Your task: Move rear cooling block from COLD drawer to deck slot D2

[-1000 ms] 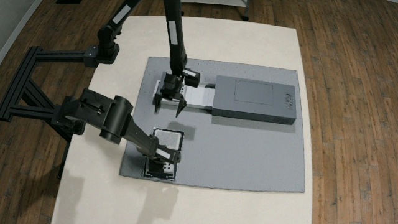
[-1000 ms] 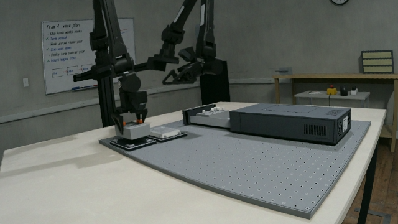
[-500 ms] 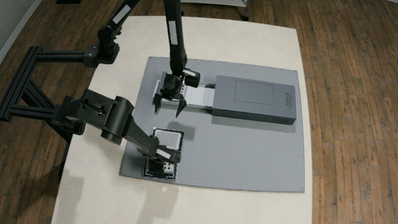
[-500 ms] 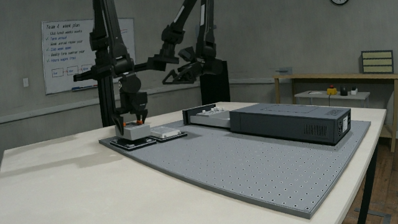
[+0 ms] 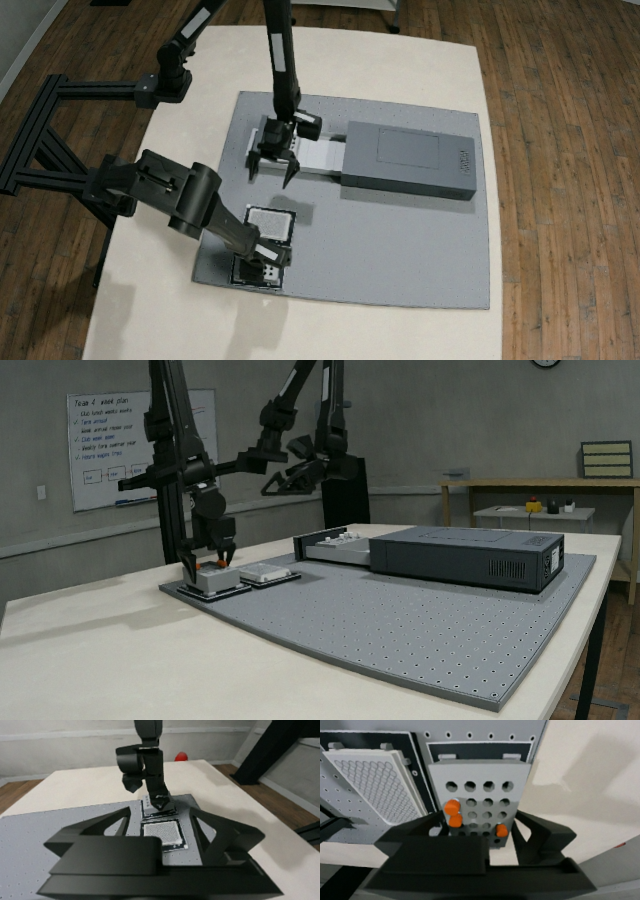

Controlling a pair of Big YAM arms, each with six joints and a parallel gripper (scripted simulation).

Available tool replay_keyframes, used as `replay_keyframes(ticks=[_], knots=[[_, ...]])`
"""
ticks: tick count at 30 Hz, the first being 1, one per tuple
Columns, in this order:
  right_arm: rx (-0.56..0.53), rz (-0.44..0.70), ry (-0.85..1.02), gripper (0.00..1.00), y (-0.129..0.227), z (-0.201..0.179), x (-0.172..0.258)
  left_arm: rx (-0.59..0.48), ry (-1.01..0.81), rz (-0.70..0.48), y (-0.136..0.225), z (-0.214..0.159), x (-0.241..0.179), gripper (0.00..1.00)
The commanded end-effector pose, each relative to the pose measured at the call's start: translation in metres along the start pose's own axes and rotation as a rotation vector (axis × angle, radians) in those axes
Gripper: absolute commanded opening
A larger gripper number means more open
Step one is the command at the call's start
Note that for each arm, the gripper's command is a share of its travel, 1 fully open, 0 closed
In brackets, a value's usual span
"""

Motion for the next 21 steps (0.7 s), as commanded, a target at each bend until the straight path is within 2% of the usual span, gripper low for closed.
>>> replay_keyframes(ticks=[1, 12, 16, 21], knots=[[-0.008, -0.007, 0.001, 0.84, 0.0077, 0.0086, -0.0038, -0.005, -0.008, 0.008, 0.0007, 0.0042, 0.0068, 1.0], [-0.007, -0.006, 0.001, 0.84, 0.0076, 0.0078, -0.0032, -0.005, -0.008, 0.008, 0.0007, 0.0042, 0.0068, 1.0], [-0.072, -0.023, 0.002, 0.84, 0.0011, 0.0028, -0.0064, -0.005, -0.008, 0.008, 0.0007, 0.0042, 0.0068, 1.0], [-0.082, -0.024, 0.013, 0.84, 0.0014, 0.0048, -0.0023, -0.005, -0.008, 0.008, 0.0007, 0.0042, 0.0068, 1.0]])
Point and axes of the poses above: on each arm, the point where the finger pads meet when closed, its own y axis back along the fingers, its own x axis across the jaws, z = x × y, the point moved 4 cm from there along y, back along the fingers, and after that the axes turned 15 degrees about y, right-handed, at the moved point
